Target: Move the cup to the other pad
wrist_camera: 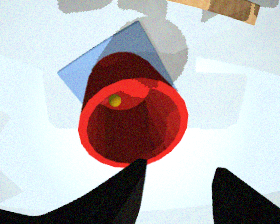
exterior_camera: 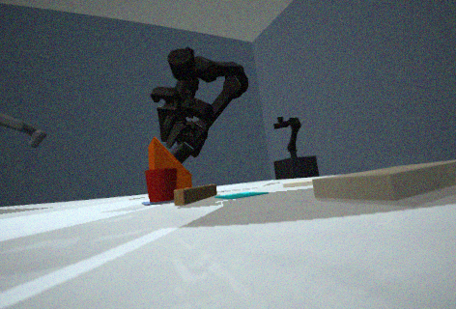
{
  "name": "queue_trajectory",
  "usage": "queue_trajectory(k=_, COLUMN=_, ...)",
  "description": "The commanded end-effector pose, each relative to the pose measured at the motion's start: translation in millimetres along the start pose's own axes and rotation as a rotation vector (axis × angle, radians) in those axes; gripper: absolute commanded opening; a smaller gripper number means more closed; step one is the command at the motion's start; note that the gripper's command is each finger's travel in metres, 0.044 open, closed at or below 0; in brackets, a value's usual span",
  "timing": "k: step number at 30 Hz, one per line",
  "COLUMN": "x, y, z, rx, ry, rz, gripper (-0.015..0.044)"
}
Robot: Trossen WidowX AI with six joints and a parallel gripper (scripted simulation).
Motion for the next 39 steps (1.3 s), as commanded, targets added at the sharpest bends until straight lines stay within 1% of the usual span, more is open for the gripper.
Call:
queue_trajectory(k=1, x=18.1, y=-15.0, z=13.7, rx=-0.113, ry=0.168, rz=-0.044, gripper=0.0148)
queue_trajectory(k=4, x=33.5, y=-24.1, z=22.1, rx=-0.250, ry=0.285, rz=-0.070, gripper=0.0148)
queue_trajectory(k=6, x=36.7, y=-25.7, z=23.5, rx=-0.285, ry=0.307, rz=-0.074, gripper=0.0148)
queue_trajectory(k=14, x=34.7, y=-25.3, z=27.0, rx=-0.285, ry=0.306, rz=-0.074, gripper=0.0148)
queue_trajectory(k=39, x=45.5, y=-14.3, z=64.6, rx=-0.285, ry=0.305, rz=-0.074, gripper=0.0148)
Point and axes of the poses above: the point midway between the two fingers, 35 mm back from their tips, its own z axis out along the fingers, its own x axis across the jaws, y = z × x, the point moved 2 cm from there along -z, back along the fingers, and after that the axes turned 5 degrees about -z, right-handed, at the moved point
